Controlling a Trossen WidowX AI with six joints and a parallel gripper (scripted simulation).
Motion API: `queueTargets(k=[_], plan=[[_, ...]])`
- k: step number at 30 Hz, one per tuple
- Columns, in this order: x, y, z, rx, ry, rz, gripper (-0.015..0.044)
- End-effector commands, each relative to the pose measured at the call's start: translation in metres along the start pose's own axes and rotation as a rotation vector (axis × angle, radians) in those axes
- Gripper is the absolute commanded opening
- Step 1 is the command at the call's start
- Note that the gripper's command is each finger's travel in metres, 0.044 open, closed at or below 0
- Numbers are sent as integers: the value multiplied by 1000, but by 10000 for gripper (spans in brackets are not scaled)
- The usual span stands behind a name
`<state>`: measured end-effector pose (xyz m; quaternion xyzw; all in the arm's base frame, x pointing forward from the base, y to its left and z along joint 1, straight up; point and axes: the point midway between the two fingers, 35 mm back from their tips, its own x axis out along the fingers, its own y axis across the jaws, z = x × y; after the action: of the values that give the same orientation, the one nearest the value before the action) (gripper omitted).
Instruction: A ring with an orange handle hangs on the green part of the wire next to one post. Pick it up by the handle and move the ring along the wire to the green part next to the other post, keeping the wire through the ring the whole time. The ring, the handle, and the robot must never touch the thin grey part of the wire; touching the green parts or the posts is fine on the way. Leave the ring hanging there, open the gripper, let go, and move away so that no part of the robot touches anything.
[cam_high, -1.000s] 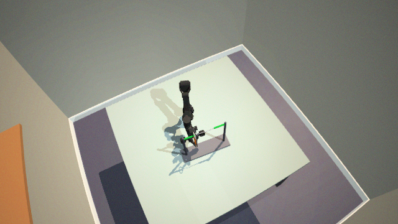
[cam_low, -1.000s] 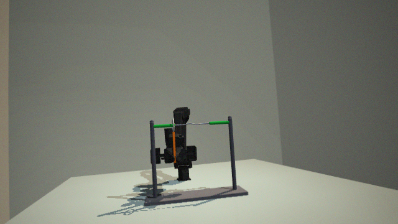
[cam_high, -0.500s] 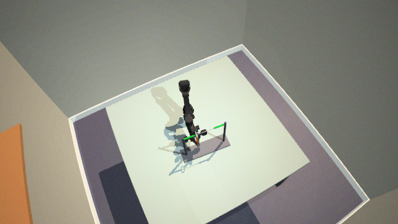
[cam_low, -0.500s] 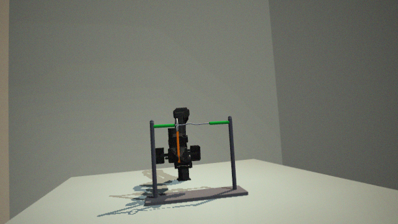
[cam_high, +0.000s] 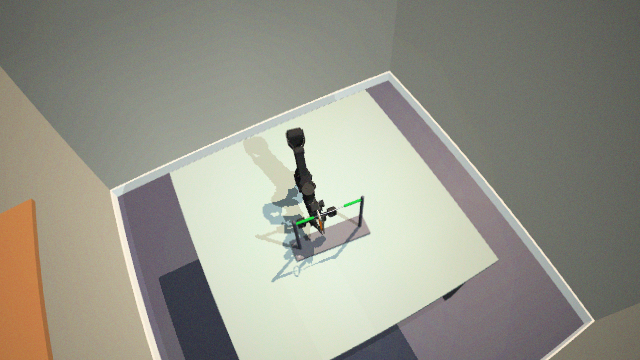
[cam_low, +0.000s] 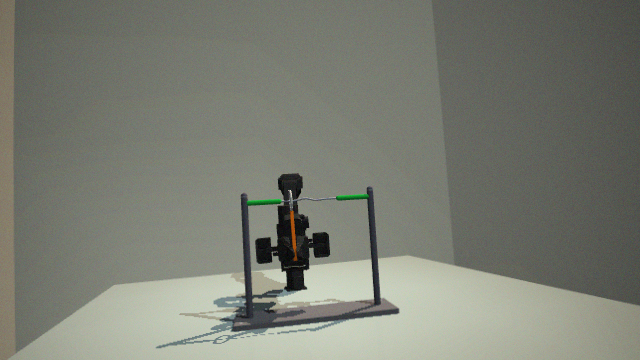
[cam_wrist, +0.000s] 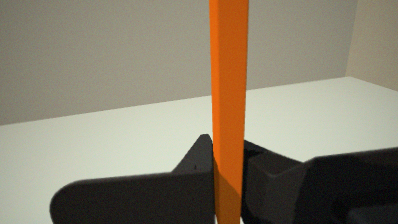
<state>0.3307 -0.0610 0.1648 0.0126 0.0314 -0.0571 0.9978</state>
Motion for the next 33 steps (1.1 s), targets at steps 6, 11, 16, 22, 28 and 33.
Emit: queueTargets(k=[6,11,16,22,28,33], plan=[[-1,13,-1,41,0,-29,-150],[-1,20,0,64,-1,-46,-150],[0,27,0,77,-1,-60,-150],[1,31,2,65,-1,-62,-150],[1,31,2,16,-1,-42,-150],[1,30,3,-41,-1,-15,-150]])
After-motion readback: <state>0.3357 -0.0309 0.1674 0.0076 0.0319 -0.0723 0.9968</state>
